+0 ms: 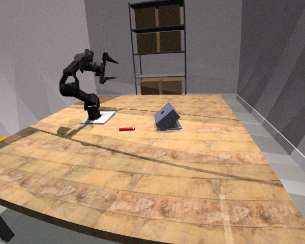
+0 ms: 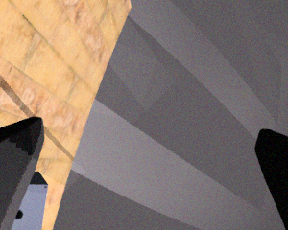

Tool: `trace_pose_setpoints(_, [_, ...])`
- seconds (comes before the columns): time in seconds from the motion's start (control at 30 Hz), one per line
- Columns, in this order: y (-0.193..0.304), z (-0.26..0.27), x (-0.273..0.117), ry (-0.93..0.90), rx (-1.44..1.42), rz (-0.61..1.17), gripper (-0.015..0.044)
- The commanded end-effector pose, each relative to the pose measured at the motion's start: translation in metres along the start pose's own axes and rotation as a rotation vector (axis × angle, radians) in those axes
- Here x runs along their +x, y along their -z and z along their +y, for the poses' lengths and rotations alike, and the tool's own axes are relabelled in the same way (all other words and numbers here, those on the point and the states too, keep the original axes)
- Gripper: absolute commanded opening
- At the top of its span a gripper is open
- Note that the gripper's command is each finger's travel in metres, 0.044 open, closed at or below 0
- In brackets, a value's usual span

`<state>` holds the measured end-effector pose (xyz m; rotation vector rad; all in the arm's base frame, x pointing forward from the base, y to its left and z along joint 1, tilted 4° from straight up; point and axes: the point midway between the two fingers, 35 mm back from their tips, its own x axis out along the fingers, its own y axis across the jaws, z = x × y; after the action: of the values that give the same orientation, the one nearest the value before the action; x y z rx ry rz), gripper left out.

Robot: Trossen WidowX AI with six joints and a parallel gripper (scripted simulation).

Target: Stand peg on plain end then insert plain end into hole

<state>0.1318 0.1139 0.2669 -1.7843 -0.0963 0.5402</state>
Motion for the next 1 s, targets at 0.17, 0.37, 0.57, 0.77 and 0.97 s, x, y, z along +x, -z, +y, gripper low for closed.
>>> trace_pose_setpoints(0.17, [0.007, 0.002, 0.017, -0.127, 0.062, 0.119, 0.044])
trace_pose_setpoints(0.37, [0.016, 0.006, 0.032, -0.22, 0.12, 0.211, 0.044])
trace_pose_setpoints(0.57, [0.028, 0.011, 0.047, -0.314, 0.191, 0.304, 0.044])
trace_pose_setpoints(0.77, [0.043, 0.019, 0.061, -0.406, 0.276, 0.396, 0.044])
trace_pose_setpoints(0.97, [0.061, 0.028, 0.076, -0.496, 0.374, 0.489, 0.044])
